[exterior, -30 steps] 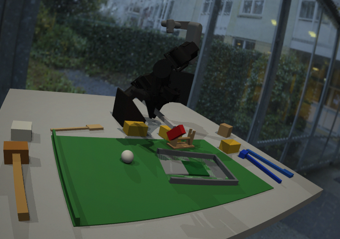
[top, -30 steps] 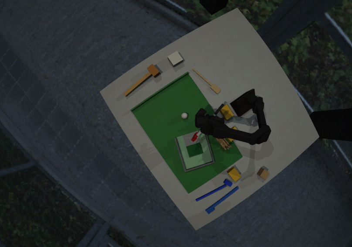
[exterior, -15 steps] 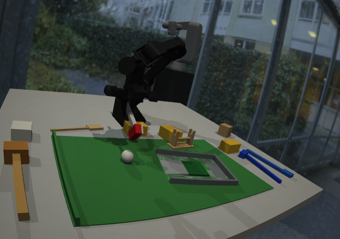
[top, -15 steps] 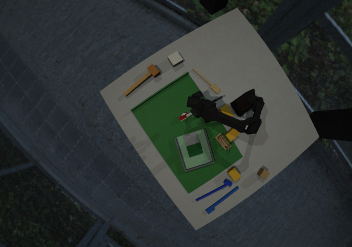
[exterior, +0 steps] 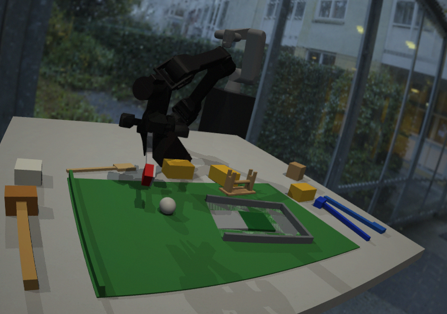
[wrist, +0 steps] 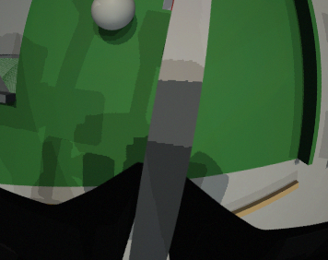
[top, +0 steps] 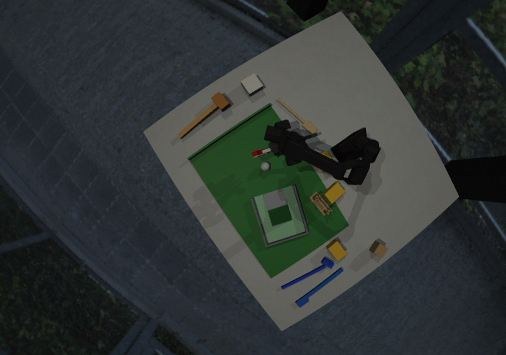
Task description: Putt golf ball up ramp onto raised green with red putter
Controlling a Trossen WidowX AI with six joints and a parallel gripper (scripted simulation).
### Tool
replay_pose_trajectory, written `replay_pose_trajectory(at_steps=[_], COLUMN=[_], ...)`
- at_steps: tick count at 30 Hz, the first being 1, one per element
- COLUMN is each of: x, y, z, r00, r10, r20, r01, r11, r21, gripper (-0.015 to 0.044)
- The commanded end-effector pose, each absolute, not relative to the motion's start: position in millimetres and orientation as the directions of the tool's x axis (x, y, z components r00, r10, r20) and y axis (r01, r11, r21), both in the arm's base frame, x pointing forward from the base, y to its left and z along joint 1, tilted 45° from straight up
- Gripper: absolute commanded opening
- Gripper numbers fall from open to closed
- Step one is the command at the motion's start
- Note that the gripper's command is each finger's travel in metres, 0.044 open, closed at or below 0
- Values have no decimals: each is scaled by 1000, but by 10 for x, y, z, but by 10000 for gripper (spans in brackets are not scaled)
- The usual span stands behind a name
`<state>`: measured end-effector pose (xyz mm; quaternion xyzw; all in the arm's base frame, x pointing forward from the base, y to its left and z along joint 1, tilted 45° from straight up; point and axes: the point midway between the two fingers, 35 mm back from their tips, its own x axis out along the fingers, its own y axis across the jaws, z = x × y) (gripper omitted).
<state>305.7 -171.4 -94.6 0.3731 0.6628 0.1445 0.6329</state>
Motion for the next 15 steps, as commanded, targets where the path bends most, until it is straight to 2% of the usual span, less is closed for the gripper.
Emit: replay_pose_trajectory(at_steps=[1, 15], x=[3053, 3068], y=[-1579, -1414], z=[-1077, -1243], r00=[75, 76], r10=[685, 686], r20=[-724, -723], r01=[320, 320], r11=[671, 670], r21=[669, 670], gripper=[0, 0])
